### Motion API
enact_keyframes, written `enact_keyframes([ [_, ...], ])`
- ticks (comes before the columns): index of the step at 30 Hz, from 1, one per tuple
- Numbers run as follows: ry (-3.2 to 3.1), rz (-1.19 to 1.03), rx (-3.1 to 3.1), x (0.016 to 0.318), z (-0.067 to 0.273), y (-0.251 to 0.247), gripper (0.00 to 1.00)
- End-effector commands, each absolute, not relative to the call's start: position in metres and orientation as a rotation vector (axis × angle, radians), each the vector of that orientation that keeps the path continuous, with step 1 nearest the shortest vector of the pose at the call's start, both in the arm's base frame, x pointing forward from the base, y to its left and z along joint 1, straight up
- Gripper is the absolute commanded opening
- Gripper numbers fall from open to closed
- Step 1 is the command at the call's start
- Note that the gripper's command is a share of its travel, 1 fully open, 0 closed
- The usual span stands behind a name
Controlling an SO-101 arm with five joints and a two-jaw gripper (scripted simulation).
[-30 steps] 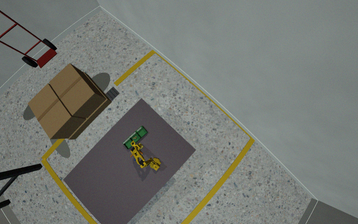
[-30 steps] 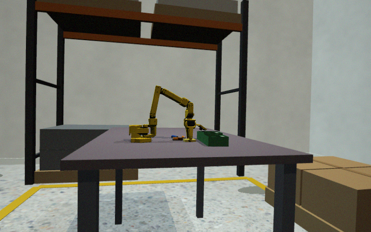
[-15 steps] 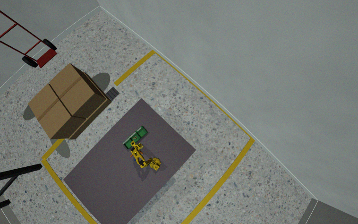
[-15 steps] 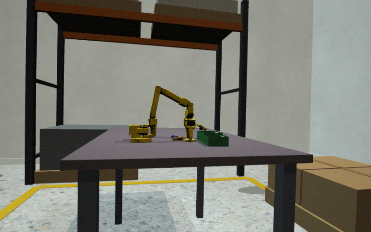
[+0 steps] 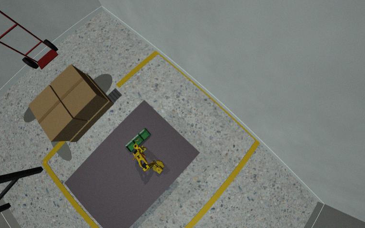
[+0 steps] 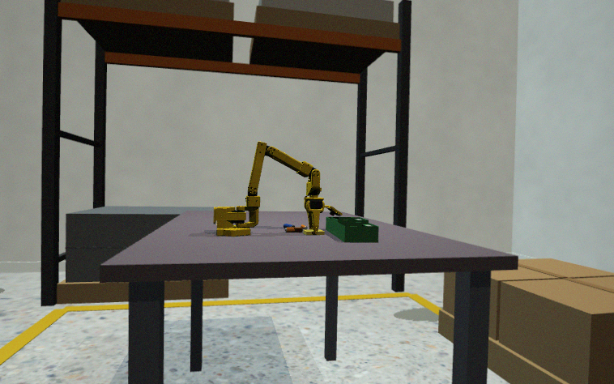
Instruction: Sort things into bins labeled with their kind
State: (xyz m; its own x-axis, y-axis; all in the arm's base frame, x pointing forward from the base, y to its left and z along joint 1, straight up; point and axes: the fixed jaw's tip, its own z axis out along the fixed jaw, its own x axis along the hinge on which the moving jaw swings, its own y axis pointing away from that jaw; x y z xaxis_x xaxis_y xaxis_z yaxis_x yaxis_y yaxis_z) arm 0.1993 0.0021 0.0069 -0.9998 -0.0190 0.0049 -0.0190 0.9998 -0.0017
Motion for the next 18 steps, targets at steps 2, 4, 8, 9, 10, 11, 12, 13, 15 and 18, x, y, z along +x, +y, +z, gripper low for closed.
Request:
enact_keyframes([
  [2, -3.163, 0.001, 0.053, 0.203, 0.01, 0.004, 0.0],
  [4, -3.163, 0.001, 0.053, 0.203, 0.01, 0.004, 0.0],
  [8, -3.163, 0.001, 0.053, 0.203, 0.011, 0.004, 0.0],
  [9, -3.163, 0.001, 0.053, 0.203, 0.011, 0.004, 0.0],
  [10, -3.163, 0.001, 0.053, 0.203, 0.012, 0.004, 0.0],
  [11, -3.163, 0.001, 0.053, 0.203, 0.014, 0.004, 0.0],
  [12, -3.163, 0.001, 0.053, 0.204, 0.015, 0.003, 0.0],
  [13, -3.163, 0.001, 0.053, 0.204, 0.017, 0.003, 0.0],
  [15, -3.163, 0.001, 0.053, 0.204, 0.022, 0.003, 0.0],
  [18, -3.163, 0.001, 0.053, 0.204, 0.03, 0.002, 0.0],
])
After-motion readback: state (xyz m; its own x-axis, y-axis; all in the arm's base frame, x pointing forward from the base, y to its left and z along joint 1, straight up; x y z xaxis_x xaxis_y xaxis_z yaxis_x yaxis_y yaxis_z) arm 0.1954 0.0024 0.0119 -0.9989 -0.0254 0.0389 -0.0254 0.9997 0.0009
